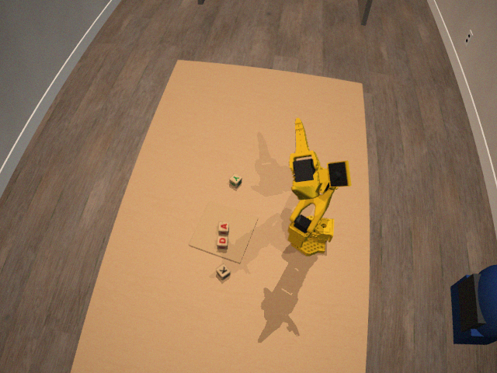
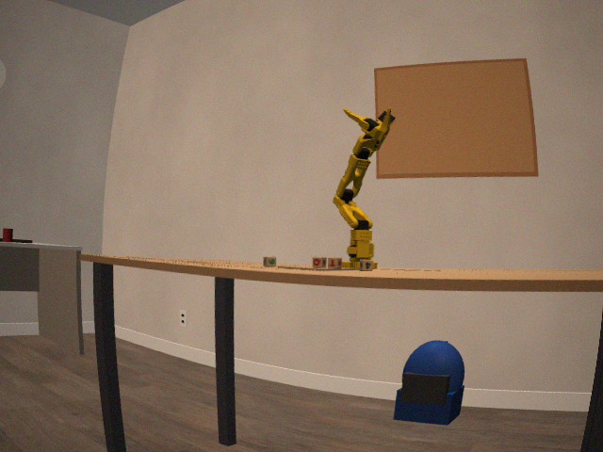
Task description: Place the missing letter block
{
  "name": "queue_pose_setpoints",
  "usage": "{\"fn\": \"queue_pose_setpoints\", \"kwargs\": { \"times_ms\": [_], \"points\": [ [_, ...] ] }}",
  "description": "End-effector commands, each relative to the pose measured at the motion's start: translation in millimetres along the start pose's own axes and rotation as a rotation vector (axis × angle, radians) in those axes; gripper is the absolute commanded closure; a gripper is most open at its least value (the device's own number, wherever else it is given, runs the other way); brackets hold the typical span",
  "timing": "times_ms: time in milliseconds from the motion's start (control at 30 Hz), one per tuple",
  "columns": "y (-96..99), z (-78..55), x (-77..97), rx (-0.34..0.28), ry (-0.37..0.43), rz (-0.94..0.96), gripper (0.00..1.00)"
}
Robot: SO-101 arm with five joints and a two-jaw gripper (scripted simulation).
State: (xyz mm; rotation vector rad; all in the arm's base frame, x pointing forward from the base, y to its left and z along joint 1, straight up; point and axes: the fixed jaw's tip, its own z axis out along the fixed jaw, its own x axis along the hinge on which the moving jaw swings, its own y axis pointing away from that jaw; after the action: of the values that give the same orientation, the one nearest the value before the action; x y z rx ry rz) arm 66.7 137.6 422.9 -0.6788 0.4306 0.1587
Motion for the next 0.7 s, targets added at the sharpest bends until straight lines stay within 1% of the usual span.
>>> {"fn": "queue_pose_setpoints", "kwargs": {
  "times_ms": [0, 267, 533, 667],
  "points": [
    [-1.5, 0.3, 5.4, -0.002, 0.033, 0.005, 0.00],
    [-0.2, 0.2, 8.2, -0.010, 0.048, 0.006, 0.00],
    [8.7, -1.7, 28.4, -0.058, 0.153, 0.014, 0.00],
    [9.9, -2.2, 31.5, -0.065, 0.169, 0.015, 0.00]
  ]
}}
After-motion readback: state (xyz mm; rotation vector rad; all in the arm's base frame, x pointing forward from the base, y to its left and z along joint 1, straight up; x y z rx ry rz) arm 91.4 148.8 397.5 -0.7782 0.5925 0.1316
